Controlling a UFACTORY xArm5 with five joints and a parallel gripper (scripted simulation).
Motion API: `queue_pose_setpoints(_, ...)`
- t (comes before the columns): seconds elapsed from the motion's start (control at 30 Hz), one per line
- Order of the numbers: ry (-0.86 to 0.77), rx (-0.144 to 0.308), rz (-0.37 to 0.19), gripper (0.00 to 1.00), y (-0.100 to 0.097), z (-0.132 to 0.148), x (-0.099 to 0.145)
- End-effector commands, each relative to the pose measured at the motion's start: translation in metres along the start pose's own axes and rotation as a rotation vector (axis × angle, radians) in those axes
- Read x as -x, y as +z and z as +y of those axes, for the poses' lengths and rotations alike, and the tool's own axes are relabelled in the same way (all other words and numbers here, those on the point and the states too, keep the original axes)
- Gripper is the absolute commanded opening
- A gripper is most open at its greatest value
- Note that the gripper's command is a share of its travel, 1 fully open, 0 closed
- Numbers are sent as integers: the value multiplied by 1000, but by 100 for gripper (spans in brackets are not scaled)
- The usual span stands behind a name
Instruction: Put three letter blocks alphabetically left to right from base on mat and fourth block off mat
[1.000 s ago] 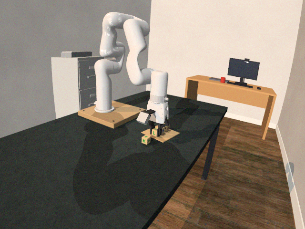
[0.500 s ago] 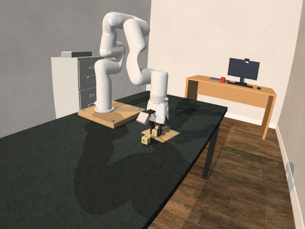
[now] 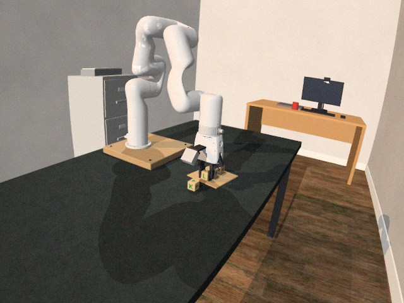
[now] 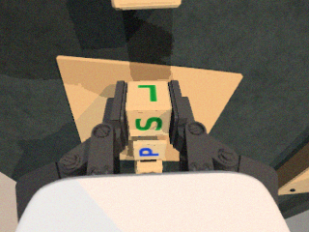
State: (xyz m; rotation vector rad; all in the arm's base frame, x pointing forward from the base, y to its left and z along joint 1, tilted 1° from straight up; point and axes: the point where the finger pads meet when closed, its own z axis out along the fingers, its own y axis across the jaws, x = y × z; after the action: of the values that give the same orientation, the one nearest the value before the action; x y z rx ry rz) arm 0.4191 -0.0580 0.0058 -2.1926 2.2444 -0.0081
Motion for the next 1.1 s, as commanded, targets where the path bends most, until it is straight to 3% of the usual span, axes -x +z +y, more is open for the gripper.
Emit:
queue_pose_setpoints(0.0, 0, -3, 0, 27, -1, -1, 0)
queue_pose_setpoints(1.07, 0, -4, 0, 27, 3, -1, 0)
